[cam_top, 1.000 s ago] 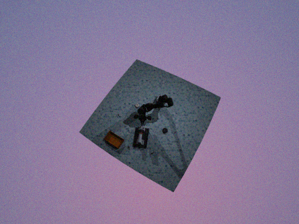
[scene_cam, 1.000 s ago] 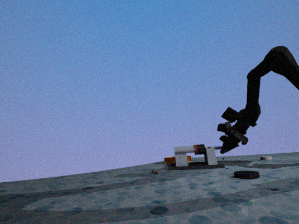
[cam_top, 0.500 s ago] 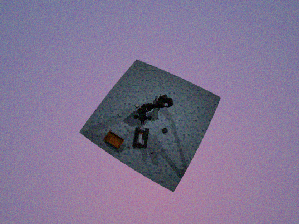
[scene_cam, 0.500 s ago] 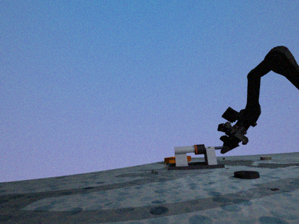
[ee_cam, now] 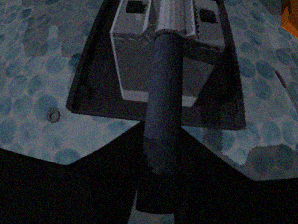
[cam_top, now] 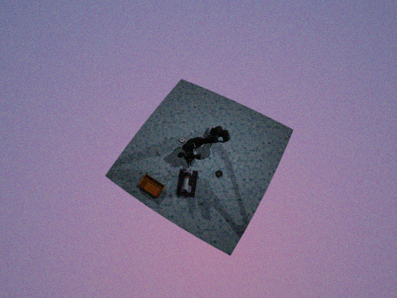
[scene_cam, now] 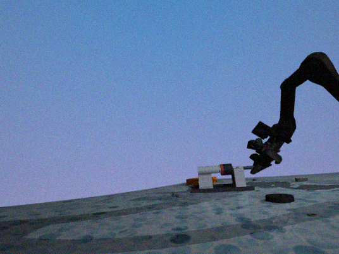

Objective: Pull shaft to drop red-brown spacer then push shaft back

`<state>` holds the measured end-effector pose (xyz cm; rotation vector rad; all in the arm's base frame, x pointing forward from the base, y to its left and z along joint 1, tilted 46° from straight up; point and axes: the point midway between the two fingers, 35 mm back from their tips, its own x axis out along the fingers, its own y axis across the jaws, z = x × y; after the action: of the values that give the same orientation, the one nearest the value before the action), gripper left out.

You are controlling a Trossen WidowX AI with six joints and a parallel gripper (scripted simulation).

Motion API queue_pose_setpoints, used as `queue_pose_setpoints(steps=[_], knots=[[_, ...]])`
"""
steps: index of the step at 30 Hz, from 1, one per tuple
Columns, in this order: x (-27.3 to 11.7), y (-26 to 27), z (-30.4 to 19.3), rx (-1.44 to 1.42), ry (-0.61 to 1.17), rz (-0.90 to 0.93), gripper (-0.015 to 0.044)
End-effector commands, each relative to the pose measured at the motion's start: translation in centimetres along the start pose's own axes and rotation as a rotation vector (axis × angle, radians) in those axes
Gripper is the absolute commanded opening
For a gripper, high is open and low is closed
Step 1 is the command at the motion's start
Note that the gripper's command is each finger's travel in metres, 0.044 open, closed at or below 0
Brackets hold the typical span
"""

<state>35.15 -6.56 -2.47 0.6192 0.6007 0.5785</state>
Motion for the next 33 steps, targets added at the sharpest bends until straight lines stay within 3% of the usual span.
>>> queue_pose_setpoints(steps=[1,33], knots=[[-0.13,0.00,-0.14,0.001,0.000,0.000,0.0000],[-0.37,0.00,-0.38,0.001,0.000,-0.001,0.0000]])
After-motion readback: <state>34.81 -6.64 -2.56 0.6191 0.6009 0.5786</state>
